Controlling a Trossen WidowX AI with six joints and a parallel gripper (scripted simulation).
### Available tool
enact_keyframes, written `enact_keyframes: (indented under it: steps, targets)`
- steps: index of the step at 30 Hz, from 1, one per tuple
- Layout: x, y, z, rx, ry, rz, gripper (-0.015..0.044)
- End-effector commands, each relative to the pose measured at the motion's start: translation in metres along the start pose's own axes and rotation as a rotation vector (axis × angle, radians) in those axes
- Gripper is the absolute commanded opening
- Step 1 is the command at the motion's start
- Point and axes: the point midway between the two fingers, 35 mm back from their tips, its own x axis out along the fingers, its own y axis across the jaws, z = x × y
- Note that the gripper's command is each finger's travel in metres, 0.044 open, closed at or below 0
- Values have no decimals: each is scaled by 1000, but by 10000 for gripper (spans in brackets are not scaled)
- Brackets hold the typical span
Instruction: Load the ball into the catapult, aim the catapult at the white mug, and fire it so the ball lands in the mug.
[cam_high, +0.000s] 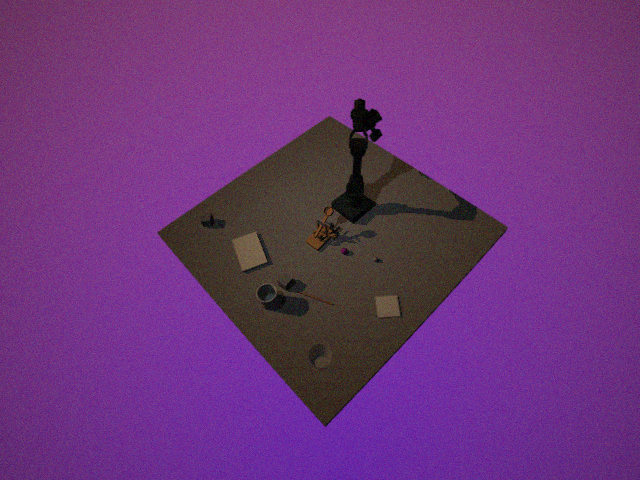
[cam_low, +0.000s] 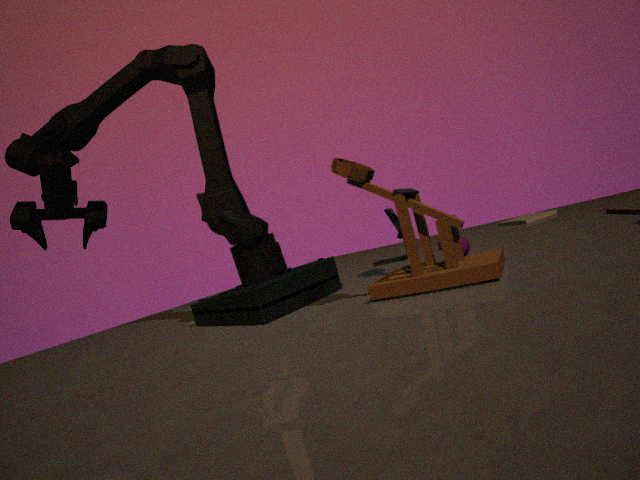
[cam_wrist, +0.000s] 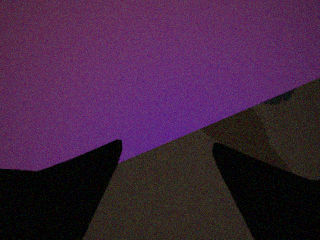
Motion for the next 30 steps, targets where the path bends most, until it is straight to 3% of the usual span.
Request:
enact_keyframes:
  steps: [1, 17, 30]
  targets:
    - [-1, 1, -1, -4, 2, 3, 426]
    - [-74, 49, -101, -404, 151, 224, 440]
    - [-146, 55, -189, -785, 275, 421, 440]
